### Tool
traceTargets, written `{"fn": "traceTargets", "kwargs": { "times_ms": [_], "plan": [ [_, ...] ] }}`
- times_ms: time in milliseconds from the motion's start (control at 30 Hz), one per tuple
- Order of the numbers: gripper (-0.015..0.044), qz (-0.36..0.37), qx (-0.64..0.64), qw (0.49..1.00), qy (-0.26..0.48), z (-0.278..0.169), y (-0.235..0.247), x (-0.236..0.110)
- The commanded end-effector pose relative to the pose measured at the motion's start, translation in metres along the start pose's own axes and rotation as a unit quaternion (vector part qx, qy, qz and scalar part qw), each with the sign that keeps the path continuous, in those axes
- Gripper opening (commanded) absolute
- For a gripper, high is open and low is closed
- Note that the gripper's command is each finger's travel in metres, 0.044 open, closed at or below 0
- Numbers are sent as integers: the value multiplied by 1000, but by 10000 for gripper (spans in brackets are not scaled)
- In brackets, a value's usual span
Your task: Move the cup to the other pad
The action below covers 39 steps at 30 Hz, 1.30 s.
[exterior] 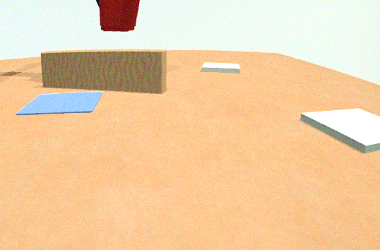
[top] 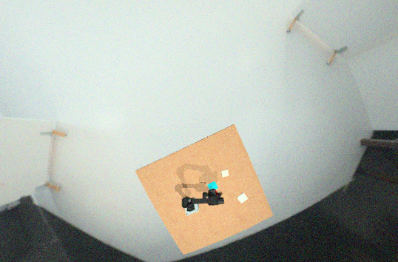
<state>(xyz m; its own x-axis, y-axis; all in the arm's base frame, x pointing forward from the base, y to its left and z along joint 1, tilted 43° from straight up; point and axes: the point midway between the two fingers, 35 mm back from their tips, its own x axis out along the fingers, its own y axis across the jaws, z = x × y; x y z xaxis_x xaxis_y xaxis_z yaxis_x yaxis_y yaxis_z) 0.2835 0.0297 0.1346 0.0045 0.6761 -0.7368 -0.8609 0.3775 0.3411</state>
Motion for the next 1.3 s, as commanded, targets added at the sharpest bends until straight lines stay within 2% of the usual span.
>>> {"fn": "traceTargets", "kwargs": {
  "times_ms": [0, 1267],
  "plan": [
    [0, -3, 0, 1000, -3, 9, 0, -3],
    [0, -3, 0, 1000, -3, 11, -1, 43]
  ]
}}
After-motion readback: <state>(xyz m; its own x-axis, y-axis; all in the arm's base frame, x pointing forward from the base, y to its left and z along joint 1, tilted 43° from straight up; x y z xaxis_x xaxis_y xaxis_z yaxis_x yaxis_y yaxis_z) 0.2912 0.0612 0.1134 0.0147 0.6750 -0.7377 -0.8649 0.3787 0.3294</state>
